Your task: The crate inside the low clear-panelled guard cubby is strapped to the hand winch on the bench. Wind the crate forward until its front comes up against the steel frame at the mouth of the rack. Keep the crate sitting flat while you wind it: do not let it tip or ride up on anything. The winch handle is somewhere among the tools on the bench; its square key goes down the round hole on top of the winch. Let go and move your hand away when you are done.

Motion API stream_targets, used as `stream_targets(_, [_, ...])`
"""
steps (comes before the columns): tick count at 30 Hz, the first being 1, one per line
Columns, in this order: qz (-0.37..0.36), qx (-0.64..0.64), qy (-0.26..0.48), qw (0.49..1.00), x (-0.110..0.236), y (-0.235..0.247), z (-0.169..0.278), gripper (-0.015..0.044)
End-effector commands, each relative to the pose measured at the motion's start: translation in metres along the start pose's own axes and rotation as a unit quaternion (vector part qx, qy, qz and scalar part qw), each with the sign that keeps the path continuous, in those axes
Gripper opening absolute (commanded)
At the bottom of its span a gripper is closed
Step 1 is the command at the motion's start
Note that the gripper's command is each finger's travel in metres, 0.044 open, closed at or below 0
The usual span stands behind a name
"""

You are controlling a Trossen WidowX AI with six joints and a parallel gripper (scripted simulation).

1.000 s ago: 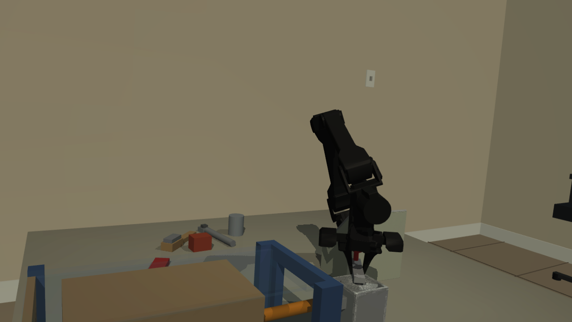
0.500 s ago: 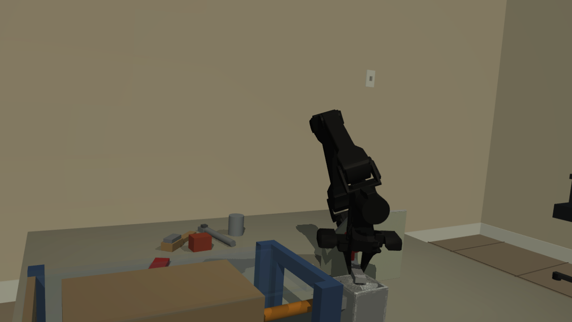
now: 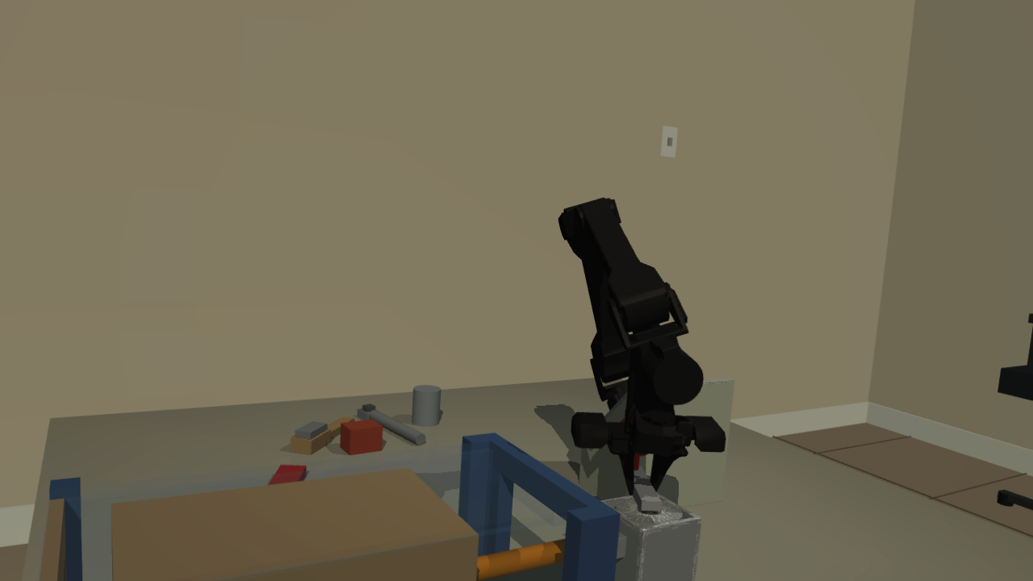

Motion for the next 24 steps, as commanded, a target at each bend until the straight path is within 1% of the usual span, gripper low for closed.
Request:
stream_targets(1, [-0.005, -0.01, 0.002, 1.0, -0.0041, 0.0005, -0.0003, 0.0])
stream_targets(17, [-0.006, -0.035, 0.001, 0.999, -0.0038, 0.0022, -0.0007, 0.0])
stream_targets(24, [-0.009, -0.066, 0.0, 0.998, -0.0036, 0.0045, -0.0012, 0.0])
Point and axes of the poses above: the point midway between the two fingers, 35 mm back from their tips, its own x axis back along the fingers, its own y axis across the jaws, z = x × y, the point moved 5 cm from there along x, back along the fingers, and after that the axes turned 6 degrees about x, right-handed, at the moved point
